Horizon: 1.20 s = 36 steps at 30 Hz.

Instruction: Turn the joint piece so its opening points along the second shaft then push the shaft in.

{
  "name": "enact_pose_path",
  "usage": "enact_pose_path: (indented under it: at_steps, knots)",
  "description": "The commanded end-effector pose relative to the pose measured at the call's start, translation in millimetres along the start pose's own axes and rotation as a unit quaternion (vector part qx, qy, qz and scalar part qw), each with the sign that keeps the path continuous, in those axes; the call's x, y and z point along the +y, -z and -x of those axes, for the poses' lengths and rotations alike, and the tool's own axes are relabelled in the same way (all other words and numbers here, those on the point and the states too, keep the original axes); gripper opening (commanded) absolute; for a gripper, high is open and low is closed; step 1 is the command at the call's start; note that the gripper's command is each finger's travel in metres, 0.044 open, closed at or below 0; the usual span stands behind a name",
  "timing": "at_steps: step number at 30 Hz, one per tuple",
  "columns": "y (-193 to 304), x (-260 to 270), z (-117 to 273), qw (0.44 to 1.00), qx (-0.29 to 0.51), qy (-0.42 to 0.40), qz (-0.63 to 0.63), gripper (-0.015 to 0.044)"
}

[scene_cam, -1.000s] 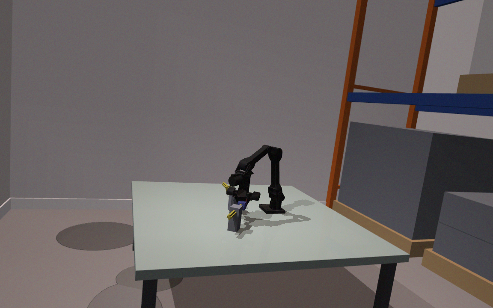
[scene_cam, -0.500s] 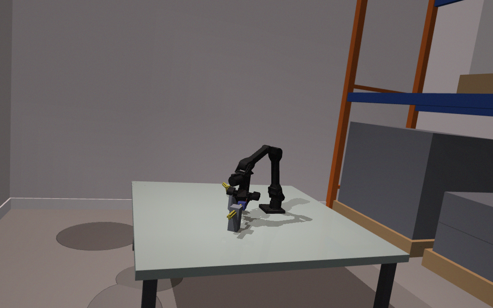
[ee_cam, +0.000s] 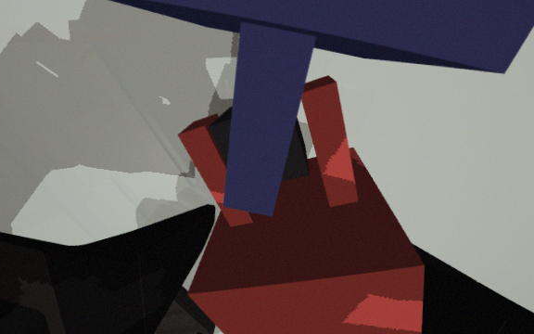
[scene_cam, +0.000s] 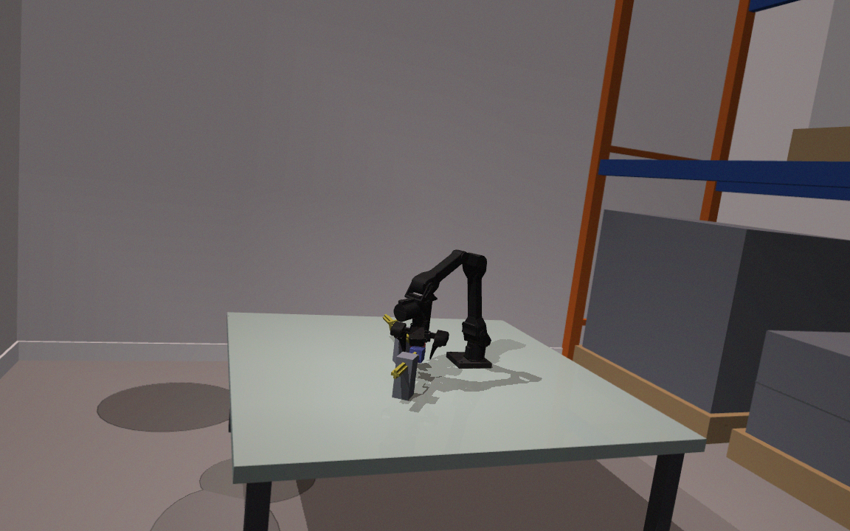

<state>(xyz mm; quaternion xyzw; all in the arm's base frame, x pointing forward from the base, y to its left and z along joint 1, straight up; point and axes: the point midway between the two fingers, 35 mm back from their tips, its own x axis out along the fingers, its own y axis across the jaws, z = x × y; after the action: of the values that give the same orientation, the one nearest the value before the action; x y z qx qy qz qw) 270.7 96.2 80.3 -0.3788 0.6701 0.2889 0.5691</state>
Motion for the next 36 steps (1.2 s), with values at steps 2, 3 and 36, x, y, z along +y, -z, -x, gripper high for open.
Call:
enact_pose_path:
  at_steps: [2, 3, 36]
  knots:
    - [-0.4, -0.2, -0.2, 1.0, 0.0, 0.0, 0.0, 0.044]
    - [-0.4, -0.2, -0.2, 1.0, 0.0, 0.0, 0.0, 0.044]
    - [0.7, -7.4, 29.2, 0.951, -0.226, -0.021, 0.211, 0.044]
